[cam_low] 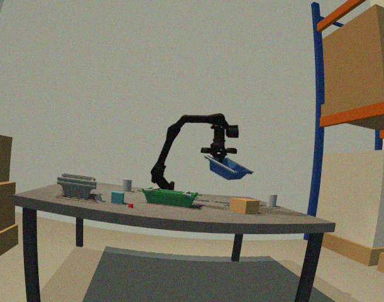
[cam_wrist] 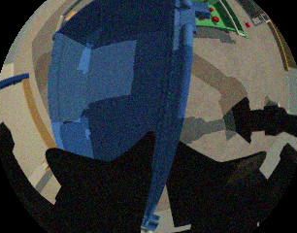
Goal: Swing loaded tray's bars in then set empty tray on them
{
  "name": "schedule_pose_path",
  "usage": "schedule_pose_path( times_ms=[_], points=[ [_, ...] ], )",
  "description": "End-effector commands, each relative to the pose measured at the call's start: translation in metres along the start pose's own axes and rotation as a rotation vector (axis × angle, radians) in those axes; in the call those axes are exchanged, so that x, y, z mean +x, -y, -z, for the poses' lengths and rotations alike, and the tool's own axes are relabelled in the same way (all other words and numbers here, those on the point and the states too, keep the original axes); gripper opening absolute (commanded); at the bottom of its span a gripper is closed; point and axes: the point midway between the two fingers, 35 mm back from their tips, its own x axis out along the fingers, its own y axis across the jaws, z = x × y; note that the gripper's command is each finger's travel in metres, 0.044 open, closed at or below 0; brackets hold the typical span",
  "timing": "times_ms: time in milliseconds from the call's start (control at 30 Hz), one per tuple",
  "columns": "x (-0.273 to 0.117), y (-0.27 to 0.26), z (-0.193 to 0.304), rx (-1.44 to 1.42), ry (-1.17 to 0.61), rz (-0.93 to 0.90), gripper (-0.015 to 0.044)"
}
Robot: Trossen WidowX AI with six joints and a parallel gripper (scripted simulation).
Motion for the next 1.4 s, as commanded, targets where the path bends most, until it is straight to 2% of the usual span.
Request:
schedule_pose_path(
  times_ms=[0, 1367],
  points=[
    [-0.012, 0.003, -0.020, 0.074, 0.005, -0.036, 0.0000],
    [-0.012, 0.075, -0.193, 0.764, 0.042, -0.070, 0.0000]
  ],
)
